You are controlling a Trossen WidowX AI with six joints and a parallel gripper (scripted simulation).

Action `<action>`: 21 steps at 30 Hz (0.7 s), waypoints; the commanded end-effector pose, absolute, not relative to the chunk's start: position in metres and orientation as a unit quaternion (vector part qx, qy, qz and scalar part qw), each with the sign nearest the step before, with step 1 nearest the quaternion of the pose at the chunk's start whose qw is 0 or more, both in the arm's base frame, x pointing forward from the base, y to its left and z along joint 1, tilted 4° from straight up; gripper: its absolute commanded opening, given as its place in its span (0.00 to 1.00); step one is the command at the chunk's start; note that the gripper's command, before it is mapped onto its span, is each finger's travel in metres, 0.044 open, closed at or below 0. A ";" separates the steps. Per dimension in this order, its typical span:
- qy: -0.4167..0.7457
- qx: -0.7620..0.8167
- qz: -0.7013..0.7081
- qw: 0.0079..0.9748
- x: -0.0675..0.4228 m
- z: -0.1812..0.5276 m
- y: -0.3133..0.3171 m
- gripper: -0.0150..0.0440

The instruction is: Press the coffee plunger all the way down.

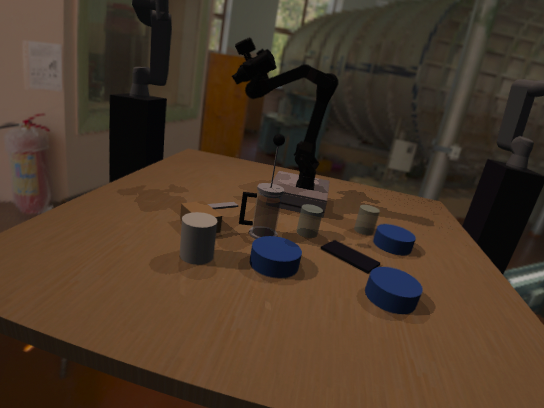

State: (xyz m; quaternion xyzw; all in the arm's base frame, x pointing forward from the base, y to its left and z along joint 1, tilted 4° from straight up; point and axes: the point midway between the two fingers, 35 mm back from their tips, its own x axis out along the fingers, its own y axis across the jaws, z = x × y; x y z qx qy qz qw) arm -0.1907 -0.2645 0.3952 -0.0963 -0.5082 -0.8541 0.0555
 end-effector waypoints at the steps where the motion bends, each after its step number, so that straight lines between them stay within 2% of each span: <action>1: -0.506 -0.095 -0.855 0.061 -0.189 0.396 -0.266 0.98; 7: -0.447 -0.071 -0.873 0.180 -0.143 0.415 -0.300 1.00; 12: -0.365 -0.042 -0.866 0.339 -0.074 0.430 -0.332 1.00; 21: -0.222 -0.001 -0.770 0.598 0.061 0.433 -0.339 1.00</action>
